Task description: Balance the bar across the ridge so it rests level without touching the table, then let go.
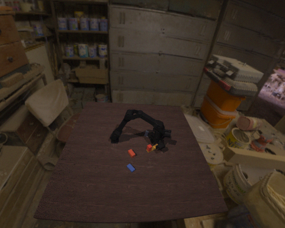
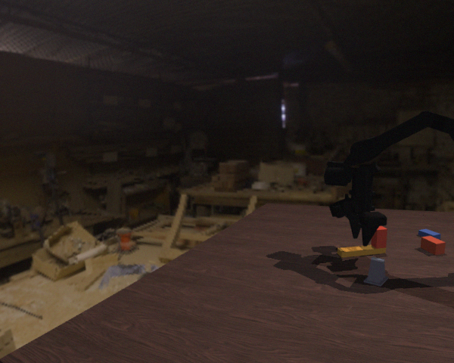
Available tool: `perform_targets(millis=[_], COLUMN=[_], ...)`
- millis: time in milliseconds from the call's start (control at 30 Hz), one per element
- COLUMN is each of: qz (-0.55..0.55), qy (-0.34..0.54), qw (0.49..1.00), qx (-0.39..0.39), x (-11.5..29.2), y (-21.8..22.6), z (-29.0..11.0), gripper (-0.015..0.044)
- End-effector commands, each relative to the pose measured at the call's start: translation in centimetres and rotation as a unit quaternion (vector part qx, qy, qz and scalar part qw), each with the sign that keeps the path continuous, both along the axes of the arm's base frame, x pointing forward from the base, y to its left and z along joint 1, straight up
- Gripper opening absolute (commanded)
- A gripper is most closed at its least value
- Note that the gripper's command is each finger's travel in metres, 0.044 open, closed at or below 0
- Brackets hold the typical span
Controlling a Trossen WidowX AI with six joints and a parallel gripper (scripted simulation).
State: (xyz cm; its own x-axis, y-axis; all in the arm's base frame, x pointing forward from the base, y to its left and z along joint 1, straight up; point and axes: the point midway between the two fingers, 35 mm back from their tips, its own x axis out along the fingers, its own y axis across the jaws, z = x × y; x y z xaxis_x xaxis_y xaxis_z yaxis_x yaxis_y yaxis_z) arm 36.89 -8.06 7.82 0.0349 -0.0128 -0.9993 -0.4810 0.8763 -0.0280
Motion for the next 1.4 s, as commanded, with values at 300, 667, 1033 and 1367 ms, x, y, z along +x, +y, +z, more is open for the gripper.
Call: perform_targets(millis=[300, 667, 1033, 1367], qz=[0.002, 0.002, 0.0, 0.0], qy=[0.002, 0.002, 0.001, 0.001], qw=[1.0, 1.0, 1.0, 1.0], qx=[0.003, 0.003, 0.0, 0.0], x=[0.0, 0.0, 0.0, 0.0], y=[0.1, 0.1, 0.0, 0.0], z=[-2.0, -2.8, -2.6, -2.6], gripper=[0.0315, 0.0315, 0.0289, 0.0124])
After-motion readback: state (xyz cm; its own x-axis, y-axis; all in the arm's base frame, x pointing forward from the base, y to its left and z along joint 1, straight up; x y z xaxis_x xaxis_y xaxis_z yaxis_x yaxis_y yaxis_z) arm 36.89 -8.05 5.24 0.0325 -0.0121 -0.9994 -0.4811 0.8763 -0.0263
